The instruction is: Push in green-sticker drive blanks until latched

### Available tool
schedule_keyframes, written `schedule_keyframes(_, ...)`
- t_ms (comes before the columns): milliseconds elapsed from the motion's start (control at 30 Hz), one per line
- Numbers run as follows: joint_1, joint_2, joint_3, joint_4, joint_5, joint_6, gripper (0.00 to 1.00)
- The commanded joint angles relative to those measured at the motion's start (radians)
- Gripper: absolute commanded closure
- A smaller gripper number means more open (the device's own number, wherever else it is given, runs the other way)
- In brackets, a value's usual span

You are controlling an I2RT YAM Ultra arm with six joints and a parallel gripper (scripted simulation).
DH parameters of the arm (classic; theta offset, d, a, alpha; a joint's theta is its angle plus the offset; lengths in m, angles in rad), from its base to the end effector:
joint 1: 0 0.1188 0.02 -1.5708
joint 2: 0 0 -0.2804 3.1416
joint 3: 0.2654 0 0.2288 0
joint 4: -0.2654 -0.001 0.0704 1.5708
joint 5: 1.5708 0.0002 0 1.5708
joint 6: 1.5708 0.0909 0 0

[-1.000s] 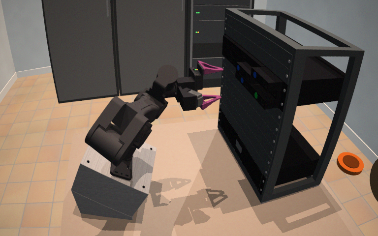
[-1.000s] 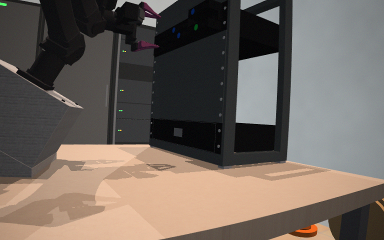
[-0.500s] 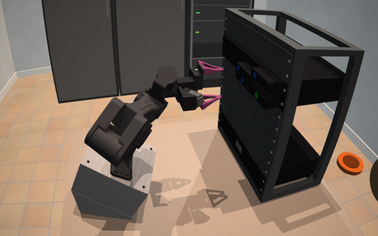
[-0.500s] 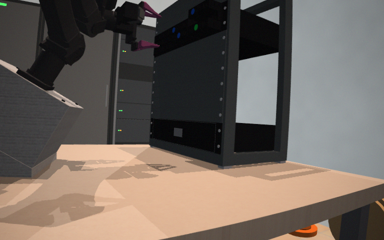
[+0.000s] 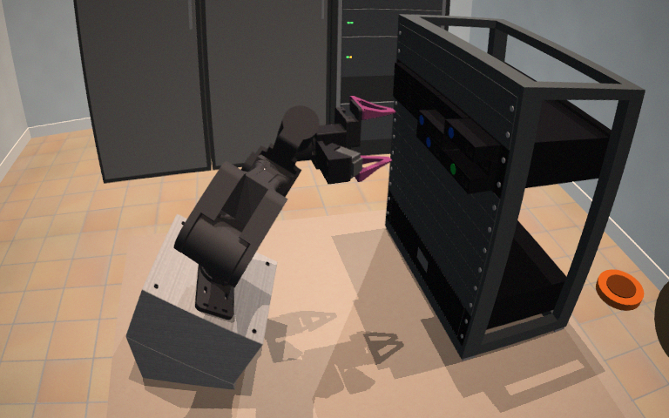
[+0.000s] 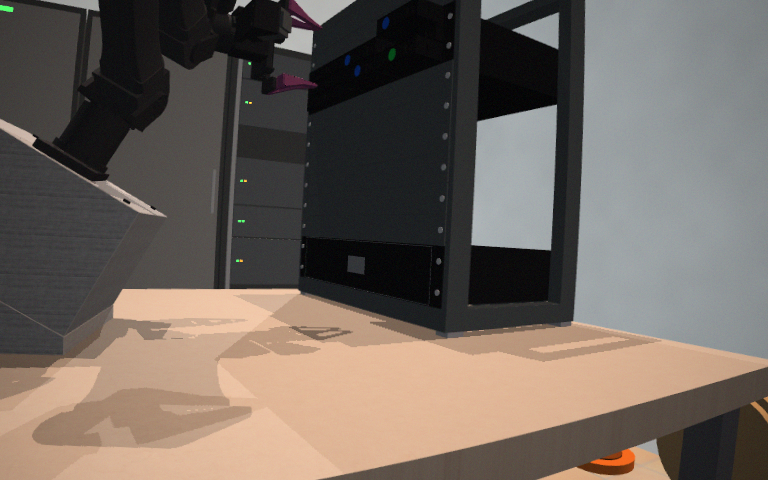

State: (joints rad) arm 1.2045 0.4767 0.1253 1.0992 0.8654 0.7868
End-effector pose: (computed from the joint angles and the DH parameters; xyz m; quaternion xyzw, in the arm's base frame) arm 0.0973 0.0631 0.3156 0.3007 0.4349 0.6070 0.5933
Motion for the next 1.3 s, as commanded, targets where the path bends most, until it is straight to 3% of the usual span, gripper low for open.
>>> schedule_keyframes(0, 0.015, 0.023, -0.003, 0.062, 0.022, -0.047, 0.00)
schedule_keyframes(1267, 0.020, 0.034, -0.005, 0.098, 0.022, -0.061, 0.00)
